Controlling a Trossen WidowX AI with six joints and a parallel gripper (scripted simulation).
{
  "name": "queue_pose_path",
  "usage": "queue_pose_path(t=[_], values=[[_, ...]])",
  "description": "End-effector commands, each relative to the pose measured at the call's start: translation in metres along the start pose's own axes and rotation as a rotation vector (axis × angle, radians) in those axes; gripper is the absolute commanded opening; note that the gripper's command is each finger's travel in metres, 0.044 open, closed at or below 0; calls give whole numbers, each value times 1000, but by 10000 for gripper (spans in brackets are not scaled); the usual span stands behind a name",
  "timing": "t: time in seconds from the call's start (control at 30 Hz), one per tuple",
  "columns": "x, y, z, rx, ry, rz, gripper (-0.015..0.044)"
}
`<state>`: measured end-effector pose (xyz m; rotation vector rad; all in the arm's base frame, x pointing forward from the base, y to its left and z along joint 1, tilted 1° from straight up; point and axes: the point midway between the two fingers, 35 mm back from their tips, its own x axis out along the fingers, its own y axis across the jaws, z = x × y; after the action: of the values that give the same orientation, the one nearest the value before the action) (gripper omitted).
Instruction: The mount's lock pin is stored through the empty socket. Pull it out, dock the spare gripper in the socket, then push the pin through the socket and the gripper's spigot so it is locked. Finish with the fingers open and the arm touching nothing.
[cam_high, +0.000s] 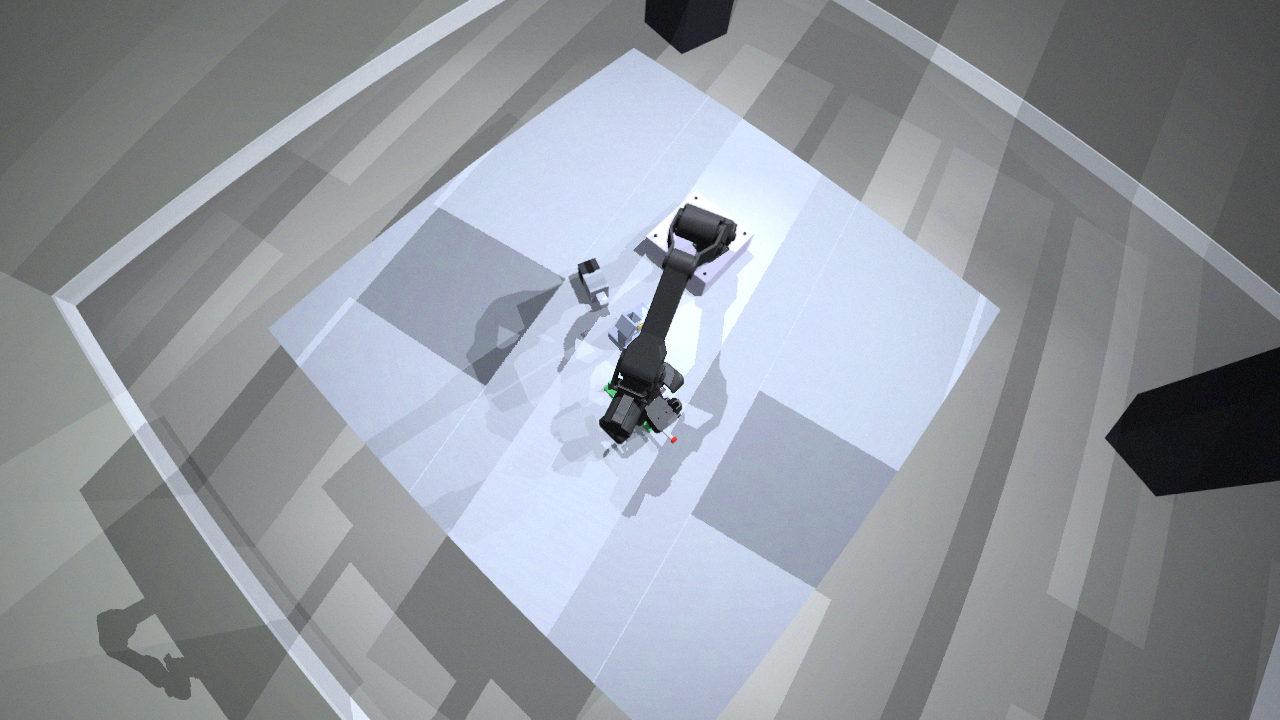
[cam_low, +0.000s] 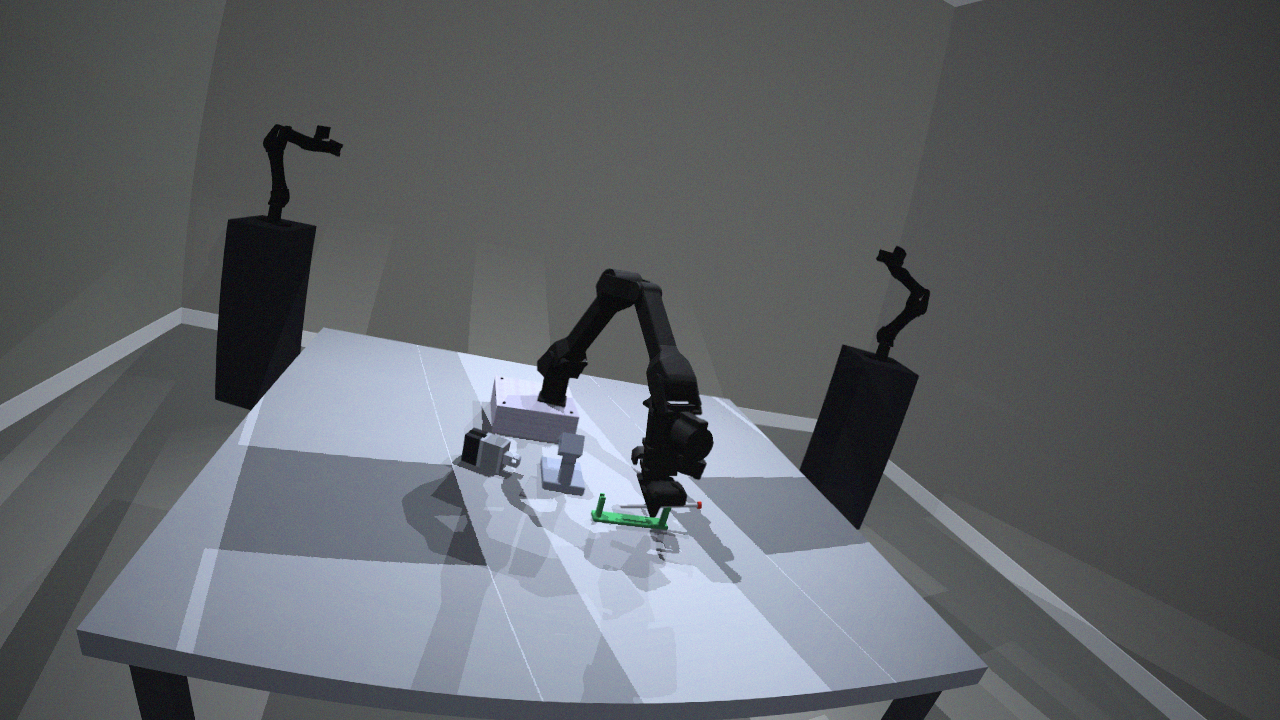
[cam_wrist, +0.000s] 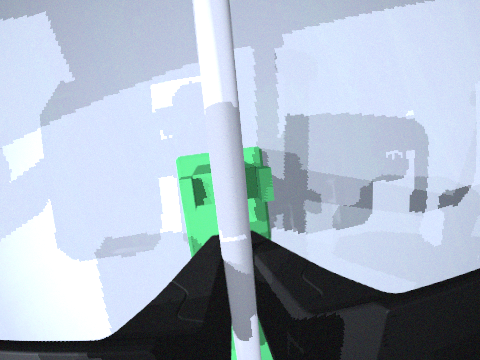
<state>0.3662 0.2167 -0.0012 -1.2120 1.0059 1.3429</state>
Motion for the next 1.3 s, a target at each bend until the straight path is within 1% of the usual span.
queue_pose_path(t=[0.0,0.67,0.97,1.27], values=[[2,0,-1,-3,5,1,0],[-29,3,3,2,8,21,0],[-25,4,2,2,10,25,0],[-37,0,-22,-3,13,21,0]])
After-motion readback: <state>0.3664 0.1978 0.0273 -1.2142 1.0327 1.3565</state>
